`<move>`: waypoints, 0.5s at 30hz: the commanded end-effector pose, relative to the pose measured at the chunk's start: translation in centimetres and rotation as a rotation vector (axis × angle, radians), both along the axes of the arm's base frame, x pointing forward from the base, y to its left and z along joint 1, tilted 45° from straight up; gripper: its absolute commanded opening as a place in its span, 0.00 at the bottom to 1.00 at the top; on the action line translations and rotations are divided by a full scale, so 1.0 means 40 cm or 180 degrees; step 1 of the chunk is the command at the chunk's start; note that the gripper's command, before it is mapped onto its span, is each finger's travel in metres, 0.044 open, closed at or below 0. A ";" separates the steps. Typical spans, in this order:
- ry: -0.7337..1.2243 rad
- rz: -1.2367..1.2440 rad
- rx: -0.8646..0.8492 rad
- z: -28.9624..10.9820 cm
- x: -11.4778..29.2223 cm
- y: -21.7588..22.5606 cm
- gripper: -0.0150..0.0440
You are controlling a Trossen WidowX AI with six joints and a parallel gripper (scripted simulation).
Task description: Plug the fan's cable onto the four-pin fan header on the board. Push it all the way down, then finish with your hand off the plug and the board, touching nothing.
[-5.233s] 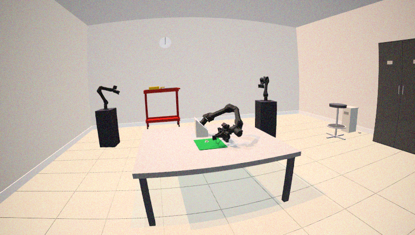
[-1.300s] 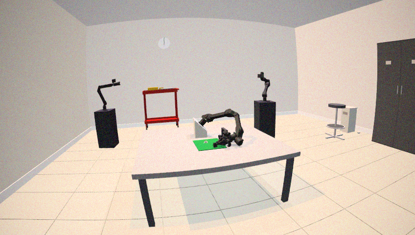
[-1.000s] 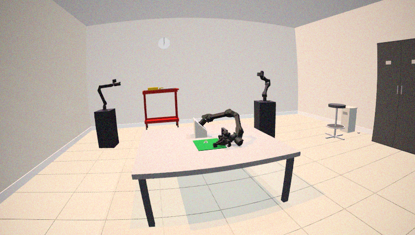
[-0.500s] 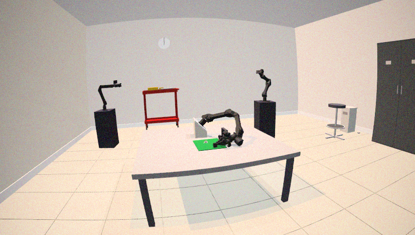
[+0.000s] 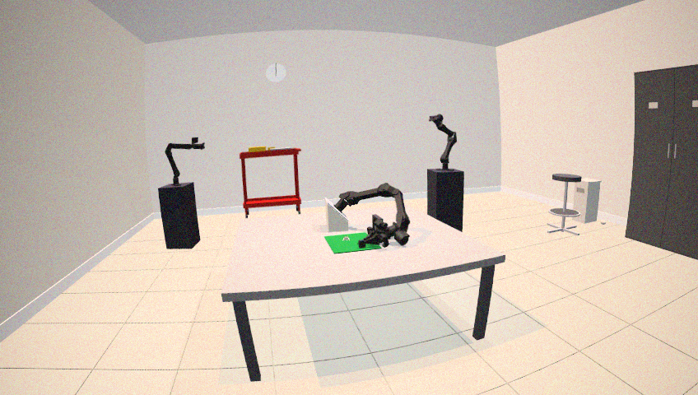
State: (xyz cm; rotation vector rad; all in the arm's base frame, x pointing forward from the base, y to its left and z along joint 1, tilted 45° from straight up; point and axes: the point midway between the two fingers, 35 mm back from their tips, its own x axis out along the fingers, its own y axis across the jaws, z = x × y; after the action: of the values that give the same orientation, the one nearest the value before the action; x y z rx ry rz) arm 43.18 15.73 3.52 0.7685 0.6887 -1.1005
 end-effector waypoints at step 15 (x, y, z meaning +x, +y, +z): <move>0.0000 0.0000 0.0000 0.000 0.000 0.000 0.49</move>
State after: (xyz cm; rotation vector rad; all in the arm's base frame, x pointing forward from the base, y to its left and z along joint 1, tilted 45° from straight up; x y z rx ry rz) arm 43.18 15.74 3.52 0.7684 0.6888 -1.1001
